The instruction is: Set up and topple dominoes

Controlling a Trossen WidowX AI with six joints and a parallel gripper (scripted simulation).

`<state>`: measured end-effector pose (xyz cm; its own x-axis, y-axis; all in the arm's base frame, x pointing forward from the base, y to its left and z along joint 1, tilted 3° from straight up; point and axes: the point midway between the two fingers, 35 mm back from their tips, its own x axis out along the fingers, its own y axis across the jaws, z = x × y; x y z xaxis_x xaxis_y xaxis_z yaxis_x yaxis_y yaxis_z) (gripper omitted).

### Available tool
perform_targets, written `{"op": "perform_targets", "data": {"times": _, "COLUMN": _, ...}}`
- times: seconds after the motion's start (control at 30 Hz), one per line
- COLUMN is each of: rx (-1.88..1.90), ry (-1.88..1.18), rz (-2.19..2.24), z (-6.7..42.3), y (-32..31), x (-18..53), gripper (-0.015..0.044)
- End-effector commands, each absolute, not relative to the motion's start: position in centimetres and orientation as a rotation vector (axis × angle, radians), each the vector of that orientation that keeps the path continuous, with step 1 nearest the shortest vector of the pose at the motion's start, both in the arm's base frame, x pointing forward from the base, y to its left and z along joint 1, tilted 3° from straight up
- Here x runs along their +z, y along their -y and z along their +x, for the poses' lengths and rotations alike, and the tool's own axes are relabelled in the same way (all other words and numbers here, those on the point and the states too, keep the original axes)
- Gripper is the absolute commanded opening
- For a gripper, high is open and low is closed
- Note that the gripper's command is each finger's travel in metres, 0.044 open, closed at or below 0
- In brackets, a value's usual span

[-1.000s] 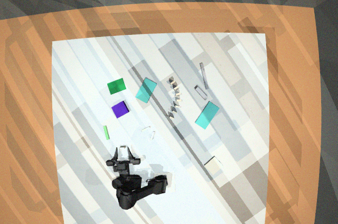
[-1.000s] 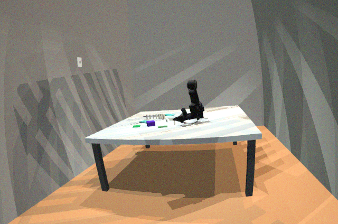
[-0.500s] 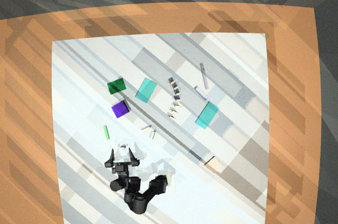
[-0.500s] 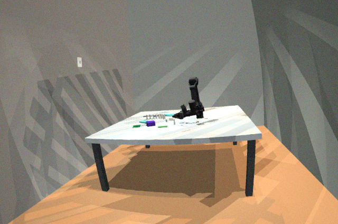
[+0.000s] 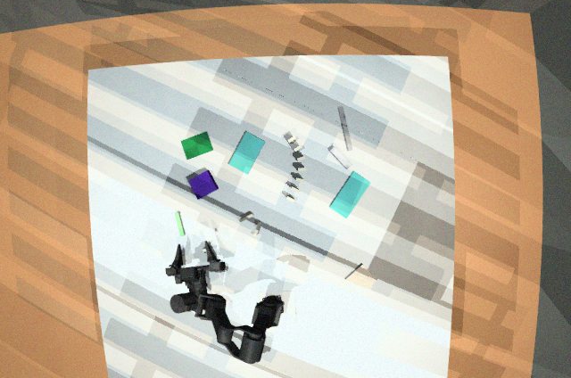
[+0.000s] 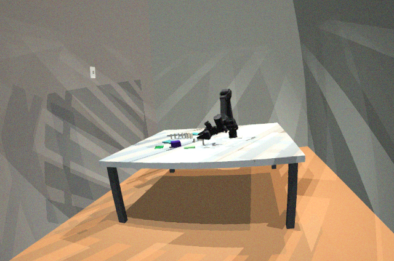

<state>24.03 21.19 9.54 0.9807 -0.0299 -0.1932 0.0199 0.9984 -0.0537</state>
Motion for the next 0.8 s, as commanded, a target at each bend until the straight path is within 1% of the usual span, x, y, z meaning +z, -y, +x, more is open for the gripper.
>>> {"op": "perform_targets", "data": {"times": 0.0, "rx": 0.059, "ry": -0.505, "rz": -0.096, "z": 28.1, "y": -23.8, "x": 9.4, "gripper": 0.044}}
{"op": "perform_targets", "data": {"times": 0.07, "rx": 0.07, "ry": -0.628, "rz": -0.105, "z": 28.6, "y": -23.7, "x": 9.2, "gripper": 0.044}}
{"op": "perform_targets", "data": {"times": 0.3, "rx": 0.092, "ry": -0.851, "rz": -0.02, "z": 29.6, "y": -23.7, "x": 10.8, "gripper": 0.044}}
{"op": "perform_targets", "data": {"times": 0.63, "rx": 0.046, "ry": -1.182, "rz": 0.058, "z": 27.8, "y": -21.3, "x": 12.8, "gripper": 0.044}}
{"op": "perform_targets", "data": {"times": 0.77, "rx": 0.005, "ry": -1.317, "rz": 0.081, "z": 26.2, "y": -19.9, "x": 13.7, "gripper": 0.044}}
